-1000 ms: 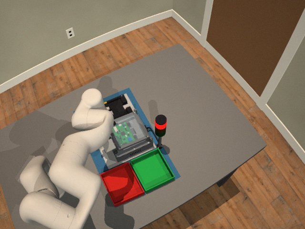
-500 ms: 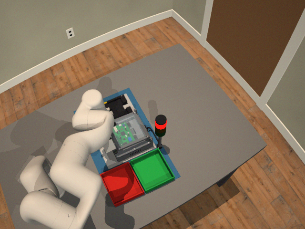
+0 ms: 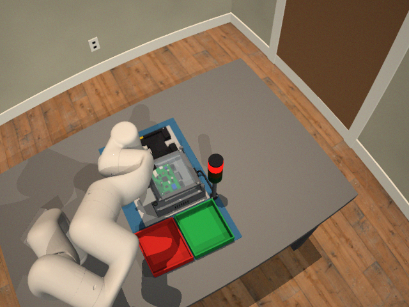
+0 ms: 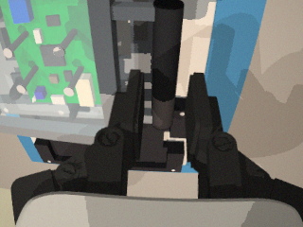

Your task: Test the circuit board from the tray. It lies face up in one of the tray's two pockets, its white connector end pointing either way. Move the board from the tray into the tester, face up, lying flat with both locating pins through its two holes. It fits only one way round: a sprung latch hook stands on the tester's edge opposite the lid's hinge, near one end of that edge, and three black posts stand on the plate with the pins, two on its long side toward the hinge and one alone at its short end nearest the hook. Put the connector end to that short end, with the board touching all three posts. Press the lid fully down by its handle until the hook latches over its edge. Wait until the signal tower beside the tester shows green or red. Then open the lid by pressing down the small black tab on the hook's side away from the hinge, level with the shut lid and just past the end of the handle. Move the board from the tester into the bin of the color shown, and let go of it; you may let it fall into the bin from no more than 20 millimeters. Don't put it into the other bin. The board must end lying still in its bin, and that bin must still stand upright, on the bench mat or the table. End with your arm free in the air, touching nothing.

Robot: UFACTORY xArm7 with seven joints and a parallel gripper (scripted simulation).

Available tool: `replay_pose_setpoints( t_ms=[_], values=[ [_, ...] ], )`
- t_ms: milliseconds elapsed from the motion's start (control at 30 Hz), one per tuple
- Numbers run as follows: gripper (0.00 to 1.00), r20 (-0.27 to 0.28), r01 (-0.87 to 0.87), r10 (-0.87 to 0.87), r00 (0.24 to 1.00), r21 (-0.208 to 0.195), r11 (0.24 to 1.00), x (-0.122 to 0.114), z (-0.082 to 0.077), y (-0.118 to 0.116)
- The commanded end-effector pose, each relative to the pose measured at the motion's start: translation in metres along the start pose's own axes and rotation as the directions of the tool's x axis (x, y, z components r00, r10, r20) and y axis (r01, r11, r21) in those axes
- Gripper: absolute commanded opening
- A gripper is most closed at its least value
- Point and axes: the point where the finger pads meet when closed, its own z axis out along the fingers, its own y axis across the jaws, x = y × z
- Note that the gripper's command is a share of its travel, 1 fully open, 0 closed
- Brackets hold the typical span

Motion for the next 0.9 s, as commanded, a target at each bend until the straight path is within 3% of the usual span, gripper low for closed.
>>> replay_pose_setpoints(
  t_ms=[0,500,867],
  values=[
    [0.27,0.002,0.0,0.0,1.0,0.003,1.0,-0.001,0.004,-0.001],
    [0.27,0.002,0.0,0.0,1.0,0.003,1.0,-0.001,0.006,-0.002],
    [0.27,0.002,0.0,0.0,1.0,0.003,1.0,-0.001,0.022,-0.002]
  ],
)
